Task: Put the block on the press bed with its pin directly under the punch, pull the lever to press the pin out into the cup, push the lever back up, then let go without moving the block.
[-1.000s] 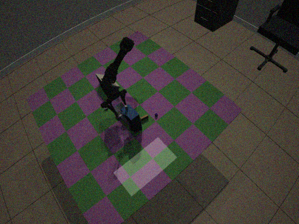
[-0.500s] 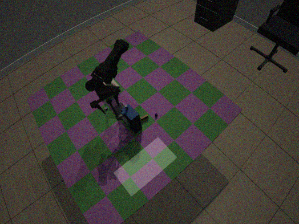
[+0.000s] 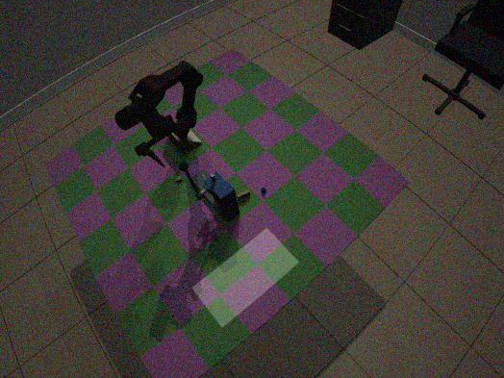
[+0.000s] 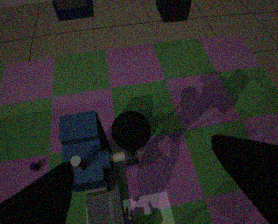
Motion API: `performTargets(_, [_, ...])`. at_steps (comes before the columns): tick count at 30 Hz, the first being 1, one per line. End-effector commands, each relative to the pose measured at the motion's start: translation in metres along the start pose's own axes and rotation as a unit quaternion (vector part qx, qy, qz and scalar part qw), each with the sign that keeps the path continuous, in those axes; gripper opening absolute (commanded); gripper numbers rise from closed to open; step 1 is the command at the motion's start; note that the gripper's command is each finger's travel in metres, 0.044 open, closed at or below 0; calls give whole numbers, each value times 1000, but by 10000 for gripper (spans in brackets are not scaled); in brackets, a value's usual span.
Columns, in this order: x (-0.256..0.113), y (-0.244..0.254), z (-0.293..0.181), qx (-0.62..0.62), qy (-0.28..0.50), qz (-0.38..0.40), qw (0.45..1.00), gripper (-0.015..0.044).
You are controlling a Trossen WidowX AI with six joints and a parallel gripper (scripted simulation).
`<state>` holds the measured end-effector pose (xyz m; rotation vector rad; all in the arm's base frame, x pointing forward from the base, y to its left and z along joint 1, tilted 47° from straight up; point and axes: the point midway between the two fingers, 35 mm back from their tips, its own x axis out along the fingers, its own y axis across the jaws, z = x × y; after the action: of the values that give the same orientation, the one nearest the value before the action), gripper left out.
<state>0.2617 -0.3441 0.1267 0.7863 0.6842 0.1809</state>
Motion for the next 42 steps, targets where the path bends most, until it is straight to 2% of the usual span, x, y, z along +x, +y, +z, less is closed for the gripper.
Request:
performTargets(1, [-15, 4, 5, 0, -2, 6, 1000, 440])
performTargets(42, [50, 4, 7, -1, -3, 6, 1000, 440])
